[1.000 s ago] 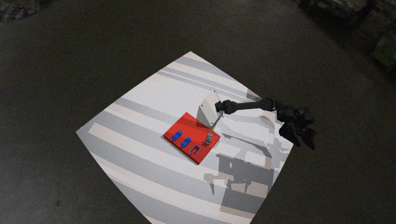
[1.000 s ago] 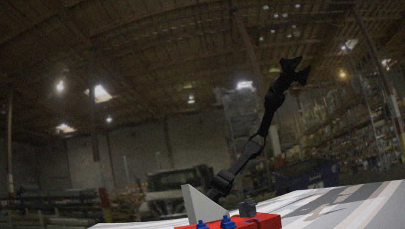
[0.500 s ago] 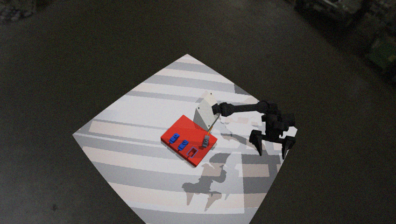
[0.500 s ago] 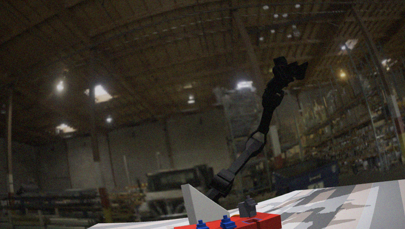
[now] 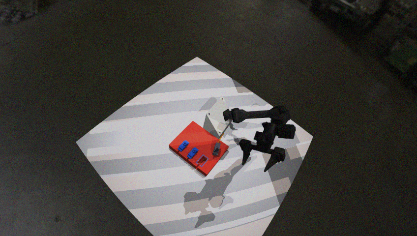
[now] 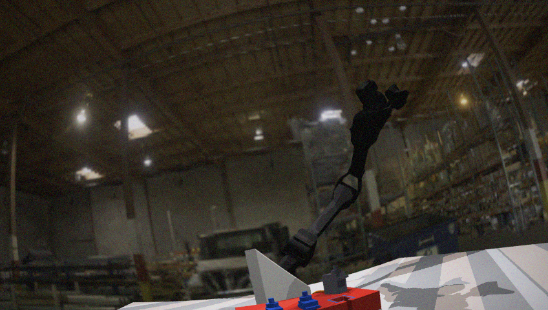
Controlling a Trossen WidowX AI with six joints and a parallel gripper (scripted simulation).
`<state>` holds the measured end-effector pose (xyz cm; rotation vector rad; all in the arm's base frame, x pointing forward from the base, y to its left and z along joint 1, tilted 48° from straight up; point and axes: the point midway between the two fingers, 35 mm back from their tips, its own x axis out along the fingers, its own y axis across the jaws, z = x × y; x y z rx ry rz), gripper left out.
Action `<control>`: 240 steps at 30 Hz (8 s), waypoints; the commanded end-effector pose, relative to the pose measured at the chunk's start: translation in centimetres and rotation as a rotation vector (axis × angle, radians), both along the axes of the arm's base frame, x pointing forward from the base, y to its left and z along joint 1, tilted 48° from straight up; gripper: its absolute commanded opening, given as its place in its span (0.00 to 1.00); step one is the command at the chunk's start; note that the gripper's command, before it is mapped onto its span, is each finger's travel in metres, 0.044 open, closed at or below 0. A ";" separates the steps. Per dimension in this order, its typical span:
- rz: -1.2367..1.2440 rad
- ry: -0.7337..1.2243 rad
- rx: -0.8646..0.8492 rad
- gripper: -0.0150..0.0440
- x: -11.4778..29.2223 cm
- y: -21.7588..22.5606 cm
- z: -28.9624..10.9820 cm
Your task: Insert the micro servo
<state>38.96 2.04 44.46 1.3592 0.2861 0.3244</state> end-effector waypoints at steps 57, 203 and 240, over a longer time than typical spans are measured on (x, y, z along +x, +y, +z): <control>-0.340 1.808 0.842 1.00 -11.1 3.3 -32.9; 0.436 1.683 0.226 0.25 -15.5 4.9 -37.7; 1.191 0.736 -0.492 0.25 -15.5 4.9 -37.7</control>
